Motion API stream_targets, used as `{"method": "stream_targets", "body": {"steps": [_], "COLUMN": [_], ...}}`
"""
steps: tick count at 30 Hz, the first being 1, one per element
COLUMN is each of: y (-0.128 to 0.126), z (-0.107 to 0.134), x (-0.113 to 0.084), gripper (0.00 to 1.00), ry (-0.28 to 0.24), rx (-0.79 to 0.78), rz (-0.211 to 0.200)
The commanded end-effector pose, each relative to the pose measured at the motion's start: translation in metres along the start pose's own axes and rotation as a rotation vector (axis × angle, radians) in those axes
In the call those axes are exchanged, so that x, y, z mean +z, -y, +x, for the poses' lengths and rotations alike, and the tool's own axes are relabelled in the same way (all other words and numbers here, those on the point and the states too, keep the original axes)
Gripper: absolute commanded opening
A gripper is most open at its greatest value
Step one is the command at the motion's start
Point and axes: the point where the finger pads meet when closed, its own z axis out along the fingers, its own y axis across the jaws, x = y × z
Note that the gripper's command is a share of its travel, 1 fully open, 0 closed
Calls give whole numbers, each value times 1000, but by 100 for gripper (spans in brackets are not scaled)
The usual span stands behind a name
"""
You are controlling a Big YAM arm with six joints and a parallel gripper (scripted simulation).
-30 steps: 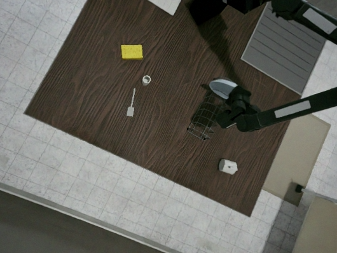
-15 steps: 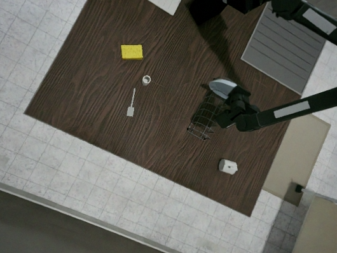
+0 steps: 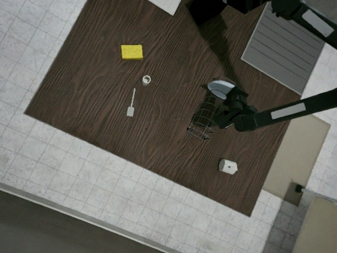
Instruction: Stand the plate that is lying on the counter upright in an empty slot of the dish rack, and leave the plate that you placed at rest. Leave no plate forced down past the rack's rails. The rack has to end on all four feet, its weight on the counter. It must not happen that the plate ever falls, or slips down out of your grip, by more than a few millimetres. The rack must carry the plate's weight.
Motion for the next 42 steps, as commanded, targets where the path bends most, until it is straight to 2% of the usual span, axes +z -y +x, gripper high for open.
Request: {"method": "stream_targets", "body": {"steps": [1,5,7,42], "y": [0,-2,3,6], "z": [-3,-9,-5,-2], "x": [0,0,6,5], "gripper": [0,0,0,0], "ry": [-3,-4,-3,-2], "rx": [7,2,5,11], "rz": [5,1,-5,1]}}
